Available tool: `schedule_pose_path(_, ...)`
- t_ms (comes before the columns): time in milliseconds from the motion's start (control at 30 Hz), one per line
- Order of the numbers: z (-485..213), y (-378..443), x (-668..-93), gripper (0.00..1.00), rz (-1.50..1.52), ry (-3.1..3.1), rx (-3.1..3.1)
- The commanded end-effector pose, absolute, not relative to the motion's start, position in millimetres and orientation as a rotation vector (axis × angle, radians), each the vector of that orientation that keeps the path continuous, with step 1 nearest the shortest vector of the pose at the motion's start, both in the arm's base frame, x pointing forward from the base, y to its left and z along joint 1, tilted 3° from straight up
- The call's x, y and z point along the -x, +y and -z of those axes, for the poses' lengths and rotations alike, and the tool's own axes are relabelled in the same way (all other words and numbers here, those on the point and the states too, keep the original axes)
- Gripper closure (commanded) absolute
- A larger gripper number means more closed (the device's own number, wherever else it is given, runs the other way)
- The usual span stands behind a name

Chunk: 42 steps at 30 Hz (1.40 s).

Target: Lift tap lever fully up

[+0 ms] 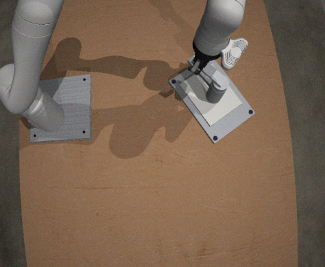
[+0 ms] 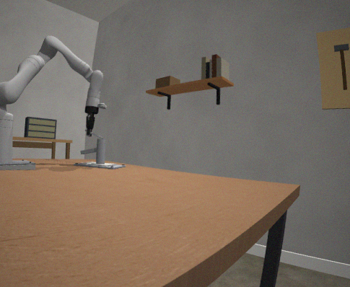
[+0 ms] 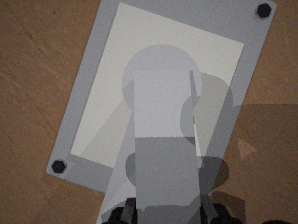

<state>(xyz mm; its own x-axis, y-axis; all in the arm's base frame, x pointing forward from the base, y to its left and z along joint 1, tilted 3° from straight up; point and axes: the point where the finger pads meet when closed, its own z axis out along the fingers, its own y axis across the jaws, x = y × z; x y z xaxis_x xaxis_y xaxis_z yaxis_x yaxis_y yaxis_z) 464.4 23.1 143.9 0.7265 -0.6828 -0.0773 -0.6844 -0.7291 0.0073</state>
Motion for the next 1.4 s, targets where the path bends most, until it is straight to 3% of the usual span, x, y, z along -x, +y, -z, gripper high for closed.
schedule_pose_path(0,-155.2,16.2,-475.2,0.9,-0.065,1.147,2.894)
schedule_pose_path(967,-155.2,16.2,-475.2,0.9,-0.065,1.147,2.894)
schedule_pose_path(1000,-155.2,16.2,-475.2,0.29,-0.065,1.147,2.894)
schedule_pose_path(1367,-154.6,16.1,-474.2,0.29,-0.069,1.149,2.893)
